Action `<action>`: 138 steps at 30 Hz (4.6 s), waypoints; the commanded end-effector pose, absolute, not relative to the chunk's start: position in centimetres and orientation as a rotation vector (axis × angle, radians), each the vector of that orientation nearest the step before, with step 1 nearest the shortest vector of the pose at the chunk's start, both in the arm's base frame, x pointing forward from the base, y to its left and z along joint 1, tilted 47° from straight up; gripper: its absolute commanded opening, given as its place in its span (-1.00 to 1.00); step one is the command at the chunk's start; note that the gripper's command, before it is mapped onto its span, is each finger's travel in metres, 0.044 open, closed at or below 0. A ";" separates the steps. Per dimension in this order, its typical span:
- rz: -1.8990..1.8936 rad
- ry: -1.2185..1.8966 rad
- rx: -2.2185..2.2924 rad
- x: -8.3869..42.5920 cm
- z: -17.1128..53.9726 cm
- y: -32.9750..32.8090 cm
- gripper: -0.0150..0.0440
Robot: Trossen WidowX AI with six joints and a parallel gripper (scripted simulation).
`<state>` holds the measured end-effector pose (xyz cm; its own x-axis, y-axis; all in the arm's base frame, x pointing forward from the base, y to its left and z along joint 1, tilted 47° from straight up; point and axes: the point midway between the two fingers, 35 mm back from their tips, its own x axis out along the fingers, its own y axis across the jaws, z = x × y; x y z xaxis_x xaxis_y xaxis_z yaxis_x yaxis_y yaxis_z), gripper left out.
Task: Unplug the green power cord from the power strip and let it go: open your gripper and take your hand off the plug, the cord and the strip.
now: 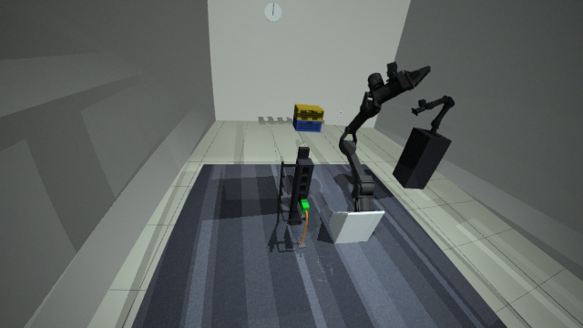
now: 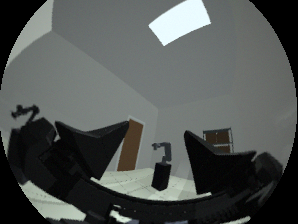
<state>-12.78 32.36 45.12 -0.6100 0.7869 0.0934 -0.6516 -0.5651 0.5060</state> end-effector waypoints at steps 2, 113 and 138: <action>2.176 0.541 0.379 -12.5 44.8 32.7 0.69; 0.844 1.645 -1.958 26.0 5.3 7.8 -0.13; 0.847 1.643 -1.959 25.9 3.9 9.2 -0.49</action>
<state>26.04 7.73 5.04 0.1032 -0.7298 -0.6758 -0.9811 -0.1865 0.0515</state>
